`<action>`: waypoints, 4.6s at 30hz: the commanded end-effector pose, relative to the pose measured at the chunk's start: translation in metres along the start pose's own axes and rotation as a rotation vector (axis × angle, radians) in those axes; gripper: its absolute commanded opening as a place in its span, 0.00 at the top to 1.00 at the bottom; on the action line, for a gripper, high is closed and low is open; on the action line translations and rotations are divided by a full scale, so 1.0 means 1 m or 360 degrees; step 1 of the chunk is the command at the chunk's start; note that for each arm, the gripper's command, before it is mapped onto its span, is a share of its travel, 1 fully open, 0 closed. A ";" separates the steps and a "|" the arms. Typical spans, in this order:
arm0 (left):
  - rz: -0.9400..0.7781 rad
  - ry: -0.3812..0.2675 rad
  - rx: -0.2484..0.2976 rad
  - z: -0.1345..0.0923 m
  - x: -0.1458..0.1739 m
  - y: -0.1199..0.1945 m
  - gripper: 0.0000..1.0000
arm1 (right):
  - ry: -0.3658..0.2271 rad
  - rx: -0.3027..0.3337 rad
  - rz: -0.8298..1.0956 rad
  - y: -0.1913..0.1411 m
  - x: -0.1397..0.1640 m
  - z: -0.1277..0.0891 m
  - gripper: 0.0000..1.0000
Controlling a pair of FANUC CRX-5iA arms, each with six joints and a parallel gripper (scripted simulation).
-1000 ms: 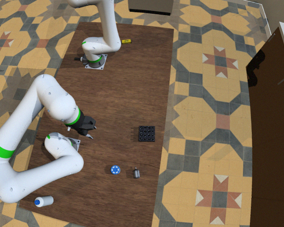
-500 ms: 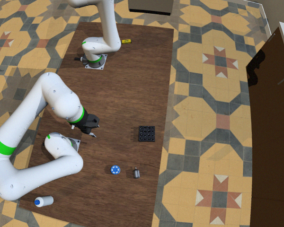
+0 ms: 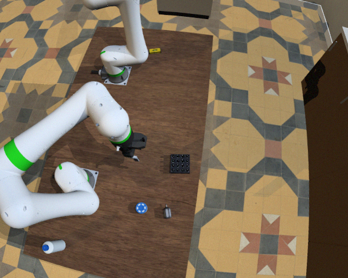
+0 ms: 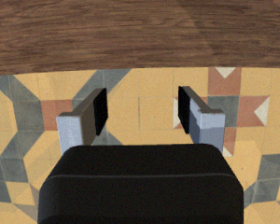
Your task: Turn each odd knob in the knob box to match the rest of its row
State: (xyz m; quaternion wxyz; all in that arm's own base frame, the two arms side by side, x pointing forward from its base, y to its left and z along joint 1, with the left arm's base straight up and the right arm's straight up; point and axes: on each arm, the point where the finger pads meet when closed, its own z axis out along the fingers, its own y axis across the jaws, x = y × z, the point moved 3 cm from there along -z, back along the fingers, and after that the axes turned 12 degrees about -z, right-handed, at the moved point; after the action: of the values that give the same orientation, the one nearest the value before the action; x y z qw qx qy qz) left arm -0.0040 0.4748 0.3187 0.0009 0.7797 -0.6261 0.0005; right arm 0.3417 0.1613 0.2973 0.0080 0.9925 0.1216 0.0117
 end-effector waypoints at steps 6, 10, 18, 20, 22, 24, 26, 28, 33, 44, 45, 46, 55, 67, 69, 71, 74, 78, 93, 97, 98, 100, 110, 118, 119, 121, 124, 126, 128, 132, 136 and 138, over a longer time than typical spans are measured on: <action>0.0000 -0.0003 0.0001 -0.001 0.000 0.000 0.00 | -0.0012 0.0010 -0.0075 -0.014 0.061 0.041 0.00; 0.0000 -0.0003 0.0001 -0.001 0.000 0.000 0.00 | -0.0015 0.0013 -0.0103 -0.016 0.083 0.061 0.00; 0.0000 -0.0003 0.0001 -0.001 0.000 0.000 0.00 | -0.0021 0.0020 -0.0157 -0.015 0.125 0.103 0.00; 0.0000 -0.0003 0.0001 -0.001 0.000 0.000 0.00 | -0.0022 0.0021 -0.0167 -0.014 0.133 0.112 0.00; 0.0000 -0.0003 0.0001 -0.001 0.000 0.000 0.00 | -0.0024 0.0023 -0.0180 -0.013 0.142 0.123 0.00; 0.0000 -0.0003 0.0001 -0.001 0.000 0.000 0.00 | -0.0025 0.0025 -0.0192 -0.011 0.152 0.135 0.00; 0.0000 -0.0003 0.0001 -0.001 0.000 0.000 0.00 | -0.0026 0.0027 -0.0205 -0.009 0.161 0.147 0.00; 0.0000 -0.0003 0.0001 -0.001 0.000 0.000 0.00 | -0.0027 0.0029 -0.0217 -0.006 0.170 0.159 0.00; 0.0000 -0.0003 0.0001 -0.001 0.000 0.000 0.00 | -0.0029 0.0032 -0.0240 -0.001 0.185 0.182 0.00; 0.0000 -0.0003 0.0001 -0.001 0.000 0.000 0.00 | -0.0029 0.0032 -0.0242 0.000 0.187 0.185 0.00; 0.0000 -0.0003 0.0001 -0.001 0.000 0.000 0.00 | -0.0029 0.0032 -0.0242 0.000 0.187 0.185 0.00; 0.0000 -0.0003 0.0001 -0.001 0.000 0.000 0.00 | -0.0029 0.0032 -0.0242 0.000 0.187 0.185 0.00; 0.0000 -0.0003 0.0001 -0.001 0.000 0.000 0.00 | -0.0029 0.0032 -0.0242 0.000 0.187 0.185 0.00; 0.0000 -0.0003 0.0001 -0.001 0.000 0.000 0.00 | -0.0029 0.0032 -0.0242 0.000 0.187 0.185 0.00; 0.0000 -0.0003 0.0001 -0.001 0.000 0.000 0.00 | -0.0029 0.0032 -0.0242 0.000 0.187 0.185 0.00; 0.0000 -0.0003 0.0001 -0.001 0.000 0.000 0.00 | -0.0029 0.0032 -0.0242 0.000 0.187 0.185 0.00; 0.0000 -0.0003 0.0001 -0.001 0.000 0.000 0.00 | -0.0029 0.0032 -0.0242 0.000 0.187 0.185 0.00; 0.0000 -0.0003 0.0001 -0.001 0.000 0.000 0.00 | -0.0029 0.0032 -0.0242 0.000 0.187 0.185 0.00; 0.0000 -0.0003 0.0001 -0.001 0.000 0.000 0.00 | -0.0029 0.0032 -0.0242 -0.001 0.183 0.185 0.00; 0.0000 -0.0003 0.0001 -0.001 0.000 0.000 0.00 | -0.0029 0.0032 -0.0242 -0.001 0.178 0.185 0.00; 0.0000 -0.0003 0.0001 -0.001 0.000 0.000 0.00 | -0.0029 0.0032 -0.0242 -0.001 0.176 0.185 0.00; 0.0000 -0.0003 0.0001 -0.001 0.000 0.000 0.00 | -0.0029 0.0032 -0.0242 -0.002 0.173 0.185 0.00; 0.0000 -0.0003 0.0001 -0.001 0.000 0.000 0.00 | -0.0029 0.0032 -0.0242 -0.003 0.156 0.184 0.00; 0.0000 -0.0003 0.0001 -0.001 0.000 0.000 0.00 | -0.0029 0.0032 -0.0242 -0.004 0.142 0.184 0.00; 0.0000 -0.0003 0.0001 -0.001 0.000 0.000 0.00 | -0.0029 0.0032 -0.0242 -0.004 0.142 0.184 0.00; 0.0000 -0.0003 0.0001 -0.001 0.000 0.000 0.00 | -0.0029 0.0032 -0.0242 -0.005 0.139 0.184 0.00; 0.0000 -0.0003 0.0001 -0.001 0.000 0.000 0.00 | -0.0029 0.0032 -0.0242 -0.005 0.136 0.184 0.00; 0.0000 -0.0003 0.0001 -0.001 0.000 0.000 0.00 | -0.0029 0.0032 -0.0242 -0.005 0.135 0.184 0.00; 0.0000 -0.0003 0.0001 -0.001 0.000 0.000 0.00 | -0.0029 0.0032 -0.0242 -0.005 0.134 0.184 0.00; 0.0000 -0.0003 0.0001 -0.001 0.000 0.000 0.00 | -0.0029 0.0032 -0.0242 -0.005 0.134 0.184 0.00; 0.0000 -0.0003 0.0001 -0.001 0.000 0.000 0.00 | -0.0029 0.0032 -0.0242 -0.005 0.134 0.184 0.00; 0.0000 -0.0003 0.0001 -0.001 0.000 0.000 0.00 | -0.0029 0.0032 -0.0242 -0.005 0.134 0.184 0.00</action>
State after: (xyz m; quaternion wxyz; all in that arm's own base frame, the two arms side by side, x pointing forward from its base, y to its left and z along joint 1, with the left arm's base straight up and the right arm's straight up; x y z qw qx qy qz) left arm -0.0040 0.4748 0.3187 0.0009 0.7797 -0.6261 0.0005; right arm 0.4745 0.1960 0.1153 0.0000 0.9805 0.1966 -0.0002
